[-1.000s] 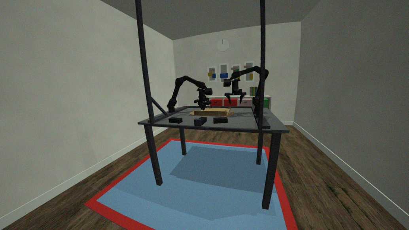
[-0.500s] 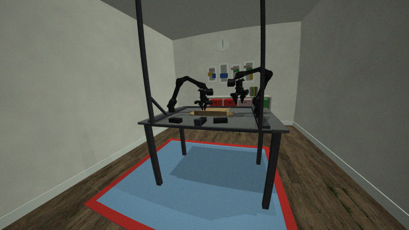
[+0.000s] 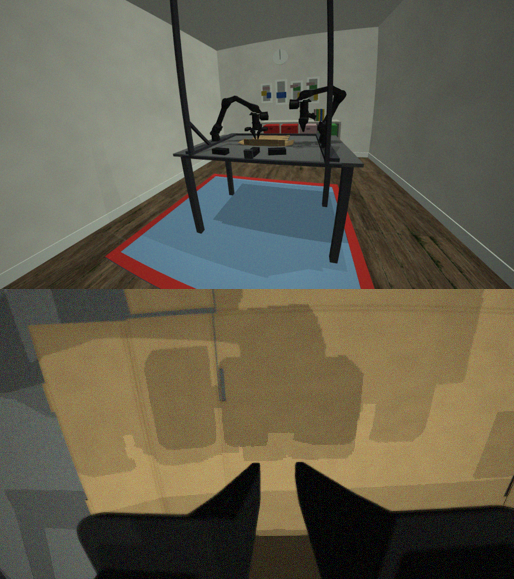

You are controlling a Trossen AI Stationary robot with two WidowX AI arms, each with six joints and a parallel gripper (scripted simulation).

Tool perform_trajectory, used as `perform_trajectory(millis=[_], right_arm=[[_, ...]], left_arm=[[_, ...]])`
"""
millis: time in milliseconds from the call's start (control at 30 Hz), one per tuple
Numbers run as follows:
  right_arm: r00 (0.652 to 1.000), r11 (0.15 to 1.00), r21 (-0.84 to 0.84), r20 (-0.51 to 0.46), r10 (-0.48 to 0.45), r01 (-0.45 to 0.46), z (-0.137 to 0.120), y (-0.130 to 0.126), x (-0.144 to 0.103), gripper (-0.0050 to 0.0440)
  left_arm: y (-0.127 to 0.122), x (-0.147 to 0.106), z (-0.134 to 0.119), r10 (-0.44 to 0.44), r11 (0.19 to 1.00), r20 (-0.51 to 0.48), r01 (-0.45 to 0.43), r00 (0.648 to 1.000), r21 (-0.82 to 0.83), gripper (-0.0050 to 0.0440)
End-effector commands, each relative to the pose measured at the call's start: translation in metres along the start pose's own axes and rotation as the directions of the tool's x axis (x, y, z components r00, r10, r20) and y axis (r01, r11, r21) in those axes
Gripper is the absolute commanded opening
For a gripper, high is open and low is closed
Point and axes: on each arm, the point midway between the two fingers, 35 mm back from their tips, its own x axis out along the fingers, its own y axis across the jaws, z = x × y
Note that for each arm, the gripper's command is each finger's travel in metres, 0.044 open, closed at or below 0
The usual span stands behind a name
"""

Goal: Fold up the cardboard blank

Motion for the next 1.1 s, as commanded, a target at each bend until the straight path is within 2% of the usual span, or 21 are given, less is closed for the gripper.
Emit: perform_trajectory(millis=[0,133,267,533,600,667,767,833,1067], right_arm=[[1.000,0.999,-0.043,-0.011,-0.002,0.002,0.002,0.001,-0.002,0.0436],[1.000,0.999,-0.043,-0.011,-0.002,0.002,0.002,0.001,-0.002,0.0436],[1.000,0.999,-0.043,-0.011,-0.002,0.002,0.002,0.001,-0.002,0.0436],[1.000,0.999,-0.043,-0.011,-0.002,0.002,0.002,0.001,-0.002,0.0436],[1.000,1.000,-0.005,-0.011,-0.002,0.002,-0.002,0.001,-0.001,0.0388],[1.000,1.000,-0.005,-0.011,-0.002,0.002,-0.002,0.001,-0.001,0.0388],[1.000,0.981,0.195,-0.013,-0.002,0.005,-0.021,-0.001,0.003,0.0316],[1.000,0.940,0.341,-0.014,-0.002,0.007,-0.041,-0.002,0.008,0.0268],[1.000,0.771,0.636,-0.016,-0.002,0.012,-0.074,-0.002,0.020,0.0100]], left_arm=[[-0.002,-0.006,0.001,-0.021,1.000,-0.005,0.021,1.000,-0.013,0.0096],[-0.002,-0.006,0.001,-0.021,1.000,-0.005,0.021,1.000,-0.013,0.0096],[-0.002,0.012,0.001,-0.021,1.000,-0.005,0.021,1.000,-0.013,0.0096],[-0.002,0.012,0.001,-0.021,1.000,-0.005,0.021,1.000,-0.013,0.0096],[-0.002,0.012,0.001,-0.021,1.000,-0.005,0.021,1.000,-0.013,0.0096],[-0.002,0.012,0.001,-0.021,1.000,-0.005,0.021,1.000,-0.013,0.0096],[-0.002,0.012,0.001,-0.021,1.000,-0.005,0.021,1.000,-0.013,0.0096],[-0.002,0.012,0.001,-0.021,1.000,-0.005,0.021,1.000,-0.013,0.0096],[-0.002,0.012,0.001,-0.021,1.000,-0.005,0.021,1.000,-0.013,0.0096]])
